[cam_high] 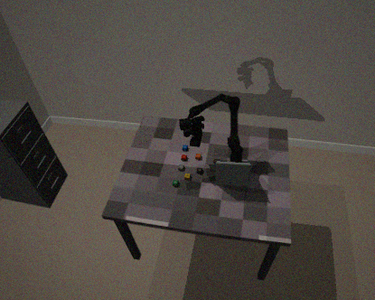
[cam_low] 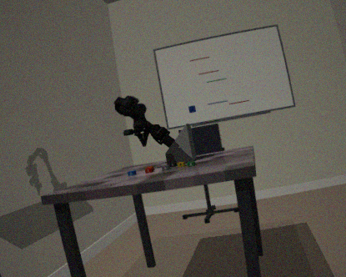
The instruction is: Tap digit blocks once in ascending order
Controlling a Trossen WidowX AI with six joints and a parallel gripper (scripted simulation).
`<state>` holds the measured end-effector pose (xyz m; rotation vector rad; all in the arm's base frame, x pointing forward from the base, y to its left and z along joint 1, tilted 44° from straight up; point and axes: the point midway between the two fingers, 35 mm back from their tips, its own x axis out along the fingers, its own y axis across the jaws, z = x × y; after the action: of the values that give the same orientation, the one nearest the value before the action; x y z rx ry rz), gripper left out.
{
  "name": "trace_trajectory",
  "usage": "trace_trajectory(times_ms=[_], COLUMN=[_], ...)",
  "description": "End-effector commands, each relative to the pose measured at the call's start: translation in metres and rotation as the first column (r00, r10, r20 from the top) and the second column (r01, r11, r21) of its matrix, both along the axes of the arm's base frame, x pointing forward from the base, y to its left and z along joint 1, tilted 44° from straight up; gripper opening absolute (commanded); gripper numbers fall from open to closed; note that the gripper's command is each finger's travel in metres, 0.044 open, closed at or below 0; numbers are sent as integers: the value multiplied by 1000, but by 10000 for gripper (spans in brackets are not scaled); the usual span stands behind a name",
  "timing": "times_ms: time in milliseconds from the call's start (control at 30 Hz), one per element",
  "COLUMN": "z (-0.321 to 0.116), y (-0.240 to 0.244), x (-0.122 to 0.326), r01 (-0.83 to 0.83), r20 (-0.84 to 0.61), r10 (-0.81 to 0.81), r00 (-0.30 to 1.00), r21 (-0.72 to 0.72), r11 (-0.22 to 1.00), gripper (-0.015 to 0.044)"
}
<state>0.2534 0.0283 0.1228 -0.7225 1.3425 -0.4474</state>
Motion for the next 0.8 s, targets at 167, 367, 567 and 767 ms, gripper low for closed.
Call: trace_trajectory(times_ms=[167,367,567,767], z=[-44,-59,-65,-71], y=[-40,-58,-63,-69], x=[5,7,9,10], r01=[2,3,3,3], r20=[1,2,2,2], r10=[-2,-3,-3,-3], r00=[1000,1000,1000,1000], r21=[7,1,1,1], r11=[1000,1000,1000,1000], gripper=[20,20,20,20])
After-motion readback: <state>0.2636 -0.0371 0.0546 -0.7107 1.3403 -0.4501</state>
